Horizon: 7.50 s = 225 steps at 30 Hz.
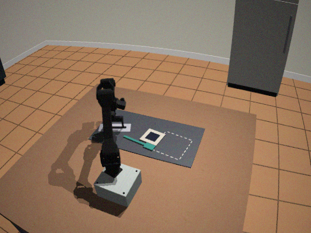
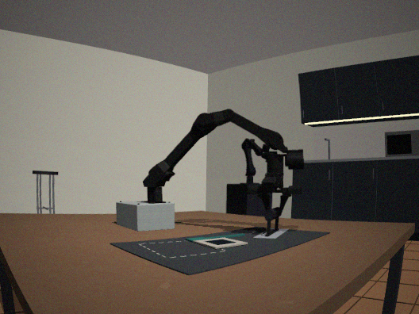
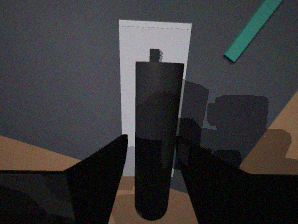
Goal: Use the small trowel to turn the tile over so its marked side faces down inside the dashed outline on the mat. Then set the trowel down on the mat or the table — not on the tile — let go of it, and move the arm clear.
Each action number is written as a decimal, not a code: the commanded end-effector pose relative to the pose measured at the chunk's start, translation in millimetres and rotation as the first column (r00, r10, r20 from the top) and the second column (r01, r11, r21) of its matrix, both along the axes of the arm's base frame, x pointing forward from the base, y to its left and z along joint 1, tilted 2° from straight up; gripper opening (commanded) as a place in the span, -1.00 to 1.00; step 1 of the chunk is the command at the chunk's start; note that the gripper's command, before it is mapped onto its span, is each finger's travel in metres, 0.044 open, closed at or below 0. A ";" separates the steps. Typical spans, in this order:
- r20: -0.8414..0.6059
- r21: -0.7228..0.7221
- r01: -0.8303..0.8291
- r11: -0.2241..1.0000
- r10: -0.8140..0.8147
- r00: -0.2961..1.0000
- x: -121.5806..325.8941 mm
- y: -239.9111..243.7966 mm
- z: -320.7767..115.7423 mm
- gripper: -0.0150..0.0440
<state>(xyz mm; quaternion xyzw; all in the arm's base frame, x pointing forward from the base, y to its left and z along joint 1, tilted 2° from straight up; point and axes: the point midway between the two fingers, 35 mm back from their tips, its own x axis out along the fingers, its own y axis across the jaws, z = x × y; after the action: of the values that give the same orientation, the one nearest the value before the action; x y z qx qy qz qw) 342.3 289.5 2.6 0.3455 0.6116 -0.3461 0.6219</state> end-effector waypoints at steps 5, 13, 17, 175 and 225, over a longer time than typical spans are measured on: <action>-0.005 -0.003 -0.003 1.000 0.003 1.000 -1.3 -1.1 -2.3 -0.05; -0.005 -0.003 -0.003 1.000 0.003 1.000 -1.3 -1.1 -2.3 -0.05; -0.005 -0.003 -0.003 1.000 0.003 1.000 -1.3 -1.1 -2.3 -0.05; -0.481 -0.526 -0.495 -0.692 0.722 -0.498 -37.6 -10.8 7.6 0.53; -0.666 -0.383 -0.295 -0.875 0.483 -0.568 -3.5 -20.3 -29.3 0.53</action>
<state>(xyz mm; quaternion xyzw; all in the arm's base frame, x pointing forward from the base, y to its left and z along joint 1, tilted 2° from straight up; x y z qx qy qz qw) 333.5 267.2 -25.3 -0.6758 0.2287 0.2586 0.6513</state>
